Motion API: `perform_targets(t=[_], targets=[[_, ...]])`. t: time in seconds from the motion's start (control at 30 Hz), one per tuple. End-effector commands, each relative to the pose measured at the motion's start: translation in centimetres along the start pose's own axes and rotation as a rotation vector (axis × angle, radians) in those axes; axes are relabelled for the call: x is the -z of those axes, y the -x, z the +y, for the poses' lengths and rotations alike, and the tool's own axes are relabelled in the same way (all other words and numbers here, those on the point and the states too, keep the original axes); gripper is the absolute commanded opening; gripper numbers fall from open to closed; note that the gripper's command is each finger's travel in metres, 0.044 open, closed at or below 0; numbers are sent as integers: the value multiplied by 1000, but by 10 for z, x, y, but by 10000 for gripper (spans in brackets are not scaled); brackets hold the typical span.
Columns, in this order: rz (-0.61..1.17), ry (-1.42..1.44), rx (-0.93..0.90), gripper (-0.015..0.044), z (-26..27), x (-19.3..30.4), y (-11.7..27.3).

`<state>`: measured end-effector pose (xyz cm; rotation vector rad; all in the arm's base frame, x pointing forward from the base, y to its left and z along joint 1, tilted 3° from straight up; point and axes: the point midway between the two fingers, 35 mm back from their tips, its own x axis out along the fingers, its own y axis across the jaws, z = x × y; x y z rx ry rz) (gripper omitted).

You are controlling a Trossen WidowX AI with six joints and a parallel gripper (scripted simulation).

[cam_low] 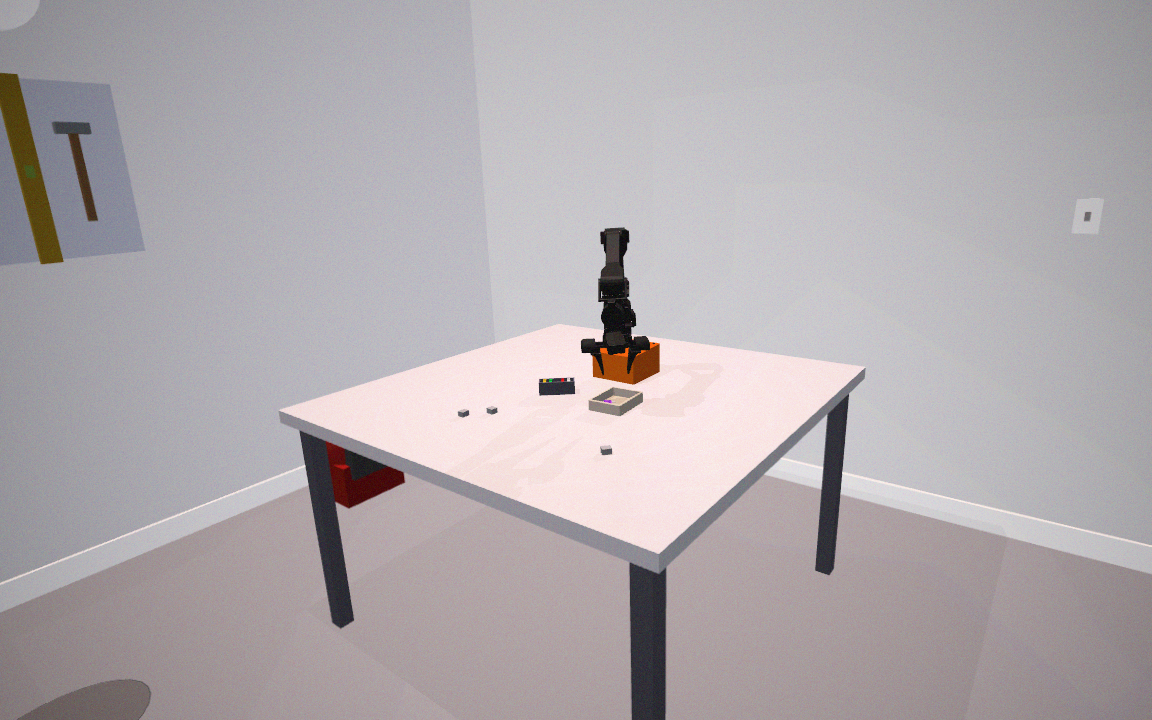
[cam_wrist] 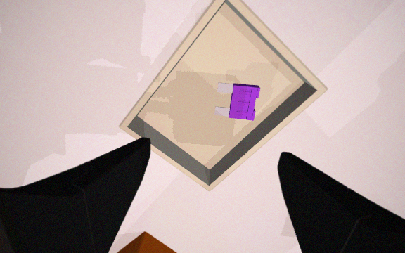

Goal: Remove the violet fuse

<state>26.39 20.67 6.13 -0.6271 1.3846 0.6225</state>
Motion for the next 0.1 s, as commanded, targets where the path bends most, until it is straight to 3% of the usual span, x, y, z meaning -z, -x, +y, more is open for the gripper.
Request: perform_targets(t=[0.0, 0.07], targets=[[0, 0, 0, 330, 0, 0, 0], [0, 0, 0, 330, 0, 0, 0]])
